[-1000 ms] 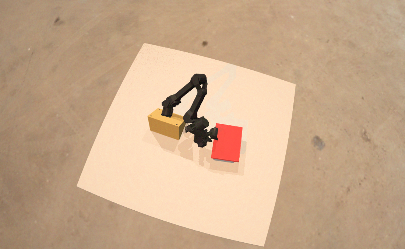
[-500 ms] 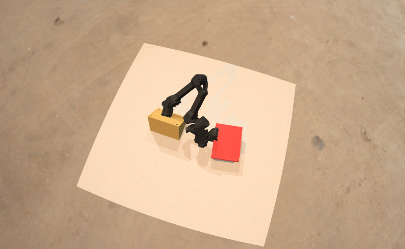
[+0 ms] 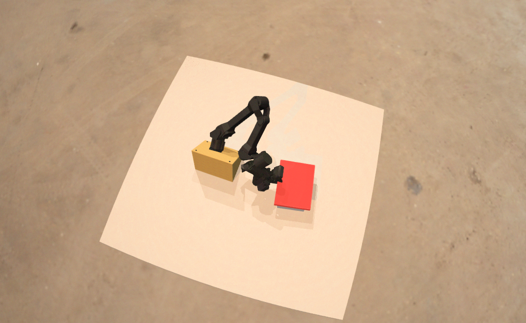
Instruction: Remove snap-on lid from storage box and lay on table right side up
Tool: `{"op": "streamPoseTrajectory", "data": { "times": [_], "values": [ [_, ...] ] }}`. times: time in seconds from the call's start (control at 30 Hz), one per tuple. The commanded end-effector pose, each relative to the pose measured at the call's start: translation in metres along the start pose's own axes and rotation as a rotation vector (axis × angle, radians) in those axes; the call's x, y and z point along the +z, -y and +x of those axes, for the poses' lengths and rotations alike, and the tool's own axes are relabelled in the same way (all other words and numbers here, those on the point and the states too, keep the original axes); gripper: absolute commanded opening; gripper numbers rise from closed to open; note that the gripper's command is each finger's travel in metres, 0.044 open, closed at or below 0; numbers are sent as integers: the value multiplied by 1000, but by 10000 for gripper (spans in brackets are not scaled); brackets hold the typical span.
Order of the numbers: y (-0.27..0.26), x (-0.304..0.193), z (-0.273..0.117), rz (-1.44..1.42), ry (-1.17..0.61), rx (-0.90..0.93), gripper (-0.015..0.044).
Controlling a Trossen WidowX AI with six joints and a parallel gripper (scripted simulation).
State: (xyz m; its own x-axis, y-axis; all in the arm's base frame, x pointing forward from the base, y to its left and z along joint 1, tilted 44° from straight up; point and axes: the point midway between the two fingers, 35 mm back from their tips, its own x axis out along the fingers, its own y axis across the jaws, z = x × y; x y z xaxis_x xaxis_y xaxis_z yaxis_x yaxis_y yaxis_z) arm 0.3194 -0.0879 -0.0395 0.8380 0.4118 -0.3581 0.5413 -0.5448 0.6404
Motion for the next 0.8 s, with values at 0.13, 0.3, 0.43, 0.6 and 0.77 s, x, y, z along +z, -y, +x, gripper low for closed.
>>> {"op": "streamPoseTrajectory", "data": {
  "times": [0.13, 0.3, 0.43, 0.6, 0.77],
  "values": [
    [-2, 0, -2, -1, -1, 1, 0],
    [-2, 0, -3, -1, -1, 1, 0],
    [-3, 0, -3, -1, -1, 1, 0],
    [-4, 0, -4, -1, -1, 1, 0],
    [-4, 0, -5, -2, -1, 1, 0]
  ]
}}
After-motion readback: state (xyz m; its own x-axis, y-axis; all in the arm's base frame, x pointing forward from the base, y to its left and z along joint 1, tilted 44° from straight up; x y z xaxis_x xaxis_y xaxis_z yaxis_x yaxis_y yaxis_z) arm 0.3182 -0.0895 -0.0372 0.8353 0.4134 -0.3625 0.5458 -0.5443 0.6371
